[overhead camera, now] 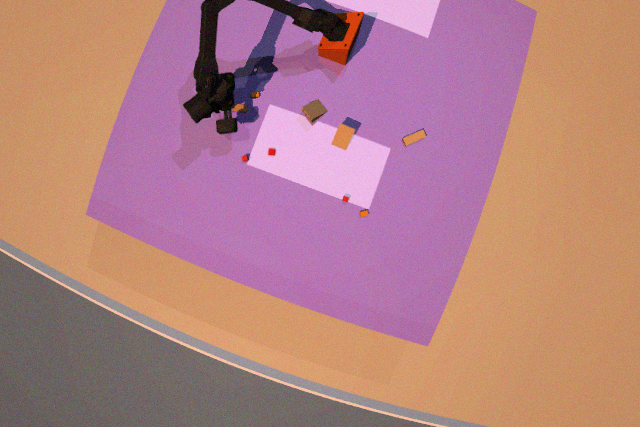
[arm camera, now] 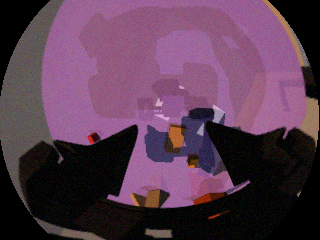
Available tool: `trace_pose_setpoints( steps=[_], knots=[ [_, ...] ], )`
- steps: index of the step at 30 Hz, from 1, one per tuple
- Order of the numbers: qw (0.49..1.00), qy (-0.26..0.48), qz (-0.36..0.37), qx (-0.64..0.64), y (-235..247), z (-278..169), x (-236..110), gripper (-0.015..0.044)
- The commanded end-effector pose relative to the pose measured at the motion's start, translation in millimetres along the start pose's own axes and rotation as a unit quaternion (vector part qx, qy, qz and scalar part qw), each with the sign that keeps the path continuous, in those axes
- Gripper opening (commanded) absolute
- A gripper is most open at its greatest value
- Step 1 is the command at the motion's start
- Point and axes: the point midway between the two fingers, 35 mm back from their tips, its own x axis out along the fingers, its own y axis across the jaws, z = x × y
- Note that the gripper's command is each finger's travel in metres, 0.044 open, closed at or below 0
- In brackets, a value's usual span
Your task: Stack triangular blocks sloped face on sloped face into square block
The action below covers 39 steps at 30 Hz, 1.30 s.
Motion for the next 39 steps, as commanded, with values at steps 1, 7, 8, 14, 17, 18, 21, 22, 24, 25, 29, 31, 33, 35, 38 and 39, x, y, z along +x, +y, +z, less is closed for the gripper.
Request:
trace_pose_setpoints(
  steps=[1,7,8,14,17,18,21,22,24,25,29,31,33,35,38,39],
  knots=[
    [1.000,0.012,0.011,-0.022,31.4,-28.9,-4.3,0.0440],
    [0.988,0.047,0.036,-0.142,95.1,-105.7,-27.4,0.0440],
    [0.984,0.052,0.039,-0.165,103.8,-120.6,-32.2,0.0440],
    [0.946,0.070,0.039,-0.314,138.6,-220.5,-64.8,0.0440],
    [0.919,0.069,0.029,-0.386,142.4,-270.9,-80.3,0.0440],
    [0.910,0.067,0.024,-0.409,141.8,-287.2,-85.1,0.0440],
    [0.877,0.056,0.006,-0.476,134.5,-334.5,-97.8,0.0440],
    [0.869,0.051,0.000,-0.493,131.4,-346.2,-100.7,0.0440],
    [0.861,0.048,-0.005,-0.506,128.6,-355.3,-102.8,0.0440],
    [0.861,0.048,-0.005,-0.506,128.6,-355.3,-102.8,0.0440],
    [0.861,0.048,-0.005,-0.506,128.9,-355.4,-100.4,0.0440],
    [0.861,0.048,-0.005,-0.506,129.1,-355.5,-97.1,0.0440],
    [0.861,0.048,-0.005,-0.506,129.4,-355.6,-93.9,0.0440],
    [0.861,0.049,-0.005,-0.506,129.6,-355.7,-90.7,0.0440],
    [0.861,0.049,-0.004,-0.506,129.9,-355.9,-85.7,0.0440],
    [0.861,0.049,-0.004,-0.506,130.0,-355.9,-84.1,0.0440]
  ],
)
